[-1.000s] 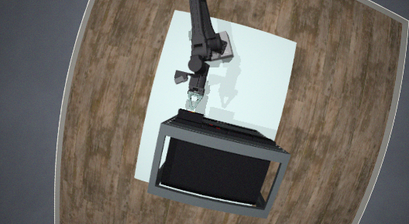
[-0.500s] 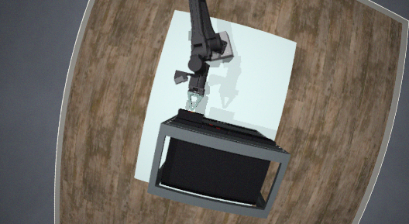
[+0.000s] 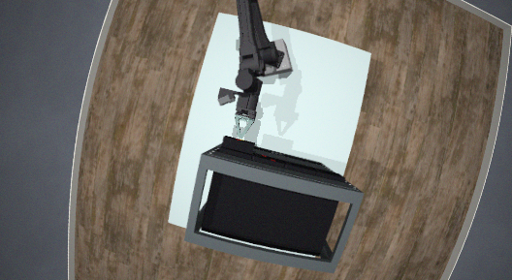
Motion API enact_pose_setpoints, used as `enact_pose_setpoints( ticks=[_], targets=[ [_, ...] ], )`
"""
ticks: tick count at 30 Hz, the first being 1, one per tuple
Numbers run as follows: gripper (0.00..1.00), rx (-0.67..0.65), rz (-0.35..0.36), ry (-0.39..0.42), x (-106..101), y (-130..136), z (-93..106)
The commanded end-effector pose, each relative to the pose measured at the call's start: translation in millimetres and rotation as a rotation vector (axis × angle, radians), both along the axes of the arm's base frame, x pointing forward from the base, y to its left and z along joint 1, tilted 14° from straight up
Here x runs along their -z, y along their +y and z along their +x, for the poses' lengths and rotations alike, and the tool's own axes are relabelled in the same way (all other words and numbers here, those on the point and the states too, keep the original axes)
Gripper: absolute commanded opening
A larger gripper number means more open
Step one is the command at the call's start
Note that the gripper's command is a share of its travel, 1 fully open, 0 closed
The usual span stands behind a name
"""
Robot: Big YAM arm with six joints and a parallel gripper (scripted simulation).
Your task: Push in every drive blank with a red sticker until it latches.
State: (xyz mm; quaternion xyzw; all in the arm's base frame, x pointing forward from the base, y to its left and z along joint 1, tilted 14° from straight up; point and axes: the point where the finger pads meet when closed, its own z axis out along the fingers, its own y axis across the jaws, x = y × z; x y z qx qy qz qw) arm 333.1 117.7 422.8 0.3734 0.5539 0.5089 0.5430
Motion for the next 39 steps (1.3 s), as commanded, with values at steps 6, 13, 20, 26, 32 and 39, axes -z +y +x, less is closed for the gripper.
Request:
enact_pose_setpoints(
  ticks=[6,13,20,26,32,39],
  targets=[
    [0.0,0.008,0.047,-0.064,-42.8,-2.1,14.3],
    [0.0,0.008,0.046,-0.065,-42.6,-0.6,25.6],
    [0.0,0.008,0.046,-0.064,-42.6,-0.4,25.5],
    [0.0,0.008,0.045,-0.065,-42.8,-0.2,27.9],
    [0.0,0.008,0.044,-0.065,-43.6,2.1,39.9],
    [0.0,0.008,0.043,-0.065,-44.3,4.2,51.2]
  ],
)
